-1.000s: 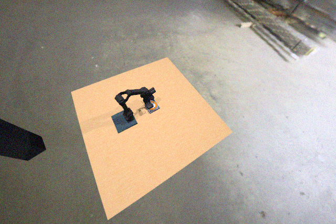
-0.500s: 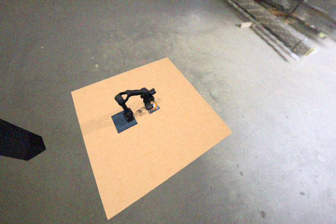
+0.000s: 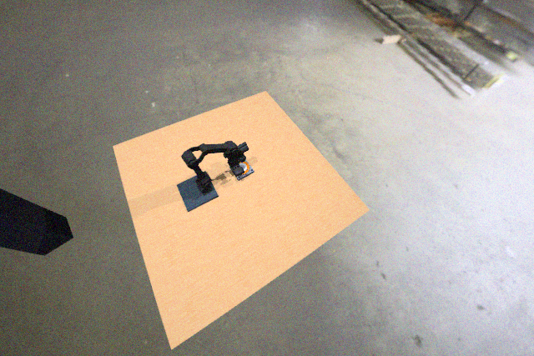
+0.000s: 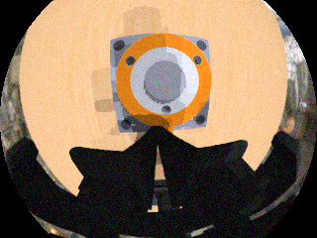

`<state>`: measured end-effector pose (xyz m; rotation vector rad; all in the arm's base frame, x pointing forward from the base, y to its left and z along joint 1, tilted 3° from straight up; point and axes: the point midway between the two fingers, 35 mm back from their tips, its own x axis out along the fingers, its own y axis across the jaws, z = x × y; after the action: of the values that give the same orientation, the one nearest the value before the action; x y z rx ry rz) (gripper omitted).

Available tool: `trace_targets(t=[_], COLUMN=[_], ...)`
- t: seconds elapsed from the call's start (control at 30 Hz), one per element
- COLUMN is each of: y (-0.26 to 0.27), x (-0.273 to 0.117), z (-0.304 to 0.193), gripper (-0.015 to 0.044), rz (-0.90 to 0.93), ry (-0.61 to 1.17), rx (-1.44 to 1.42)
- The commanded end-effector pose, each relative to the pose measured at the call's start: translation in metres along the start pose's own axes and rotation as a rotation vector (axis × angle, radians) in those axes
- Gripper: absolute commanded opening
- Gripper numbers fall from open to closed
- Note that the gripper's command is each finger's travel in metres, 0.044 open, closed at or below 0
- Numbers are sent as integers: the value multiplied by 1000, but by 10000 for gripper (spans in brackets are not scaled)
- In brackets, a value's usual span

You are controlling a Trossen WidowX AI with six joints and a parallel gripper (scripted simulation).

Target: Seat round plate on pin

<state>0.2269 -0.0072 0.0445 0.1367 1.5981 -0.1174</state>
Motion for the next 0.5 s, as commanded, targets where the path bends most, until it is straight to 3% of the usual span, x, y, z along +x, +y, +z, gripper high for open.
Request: trace_targets(t=[0.0, 0.47], y=[-7, -22], x=[1, 0], z=[-2, 1], gripper=[0, 0], rz=[-10, -12], ry=[5, 5], rx=[2, 3])
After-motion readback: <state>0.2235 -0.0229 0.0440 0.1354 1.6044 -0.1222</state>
